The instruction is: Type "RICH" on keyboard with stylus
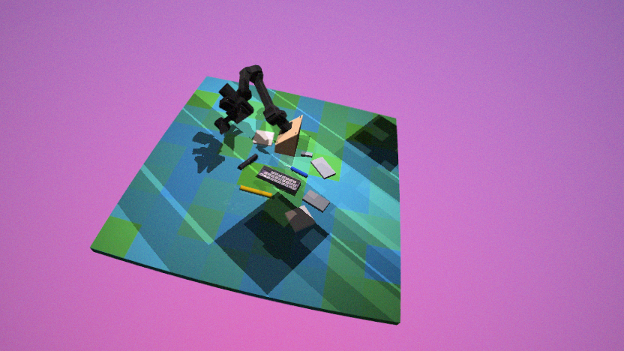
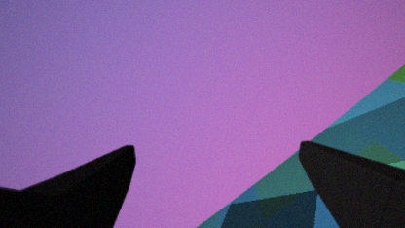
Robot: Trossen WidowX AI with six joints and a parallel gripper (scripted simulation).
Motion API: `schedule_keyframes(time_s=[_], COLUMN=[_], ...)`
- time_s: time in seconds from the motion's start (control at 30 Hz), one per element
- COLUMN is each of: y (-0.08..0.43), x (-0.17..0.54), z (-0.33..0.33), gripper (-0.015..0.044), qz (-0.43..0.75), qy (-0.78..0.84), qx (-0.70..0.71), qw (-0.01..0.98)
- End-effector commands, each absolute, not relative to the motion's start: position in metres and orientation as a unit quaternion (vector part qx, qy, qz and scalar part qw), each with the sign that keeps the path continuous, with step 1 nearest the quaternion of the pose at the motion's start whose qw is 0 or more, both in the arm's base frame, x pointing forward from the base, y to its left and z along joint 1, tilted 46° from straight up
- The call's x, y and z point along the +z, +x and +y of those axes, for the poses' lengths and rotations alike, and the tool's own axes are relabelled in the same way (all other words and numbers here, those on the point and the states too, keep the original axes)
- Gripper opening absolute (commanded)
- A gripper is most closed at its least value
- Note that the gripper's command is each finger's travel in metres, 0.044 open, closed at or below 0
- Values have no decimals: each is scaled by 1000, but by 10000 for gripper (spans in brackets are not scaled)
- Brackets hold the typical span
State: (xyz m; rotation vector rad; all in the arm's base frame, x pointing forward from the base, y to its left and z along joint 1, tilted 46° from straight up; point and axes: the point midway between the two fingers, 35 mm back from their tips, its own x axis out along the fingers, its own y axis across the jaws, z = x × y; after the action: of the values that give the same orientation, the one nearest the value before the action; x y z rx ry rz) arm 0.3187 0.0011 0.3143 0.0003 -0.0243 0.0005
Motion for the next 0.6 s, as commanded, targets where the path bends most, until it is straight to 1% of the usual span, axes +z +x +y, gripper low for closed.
schedule_keyframes(time_s=[0.0,0.07,0.27,0.5,0.53,0.57], y=[320,333,371,375,373,371], x=[312,294,204,92,79,66], z=[1,2,10,26,26,26], gripper=[414,361,204,20,0,0], qz=[-7,35,223,419,440,460], qy=[2,20,76,89,83,76], qx=[-1,-8,-59,-143,-159,-175], qw=[1000,999,970,892,880,867])
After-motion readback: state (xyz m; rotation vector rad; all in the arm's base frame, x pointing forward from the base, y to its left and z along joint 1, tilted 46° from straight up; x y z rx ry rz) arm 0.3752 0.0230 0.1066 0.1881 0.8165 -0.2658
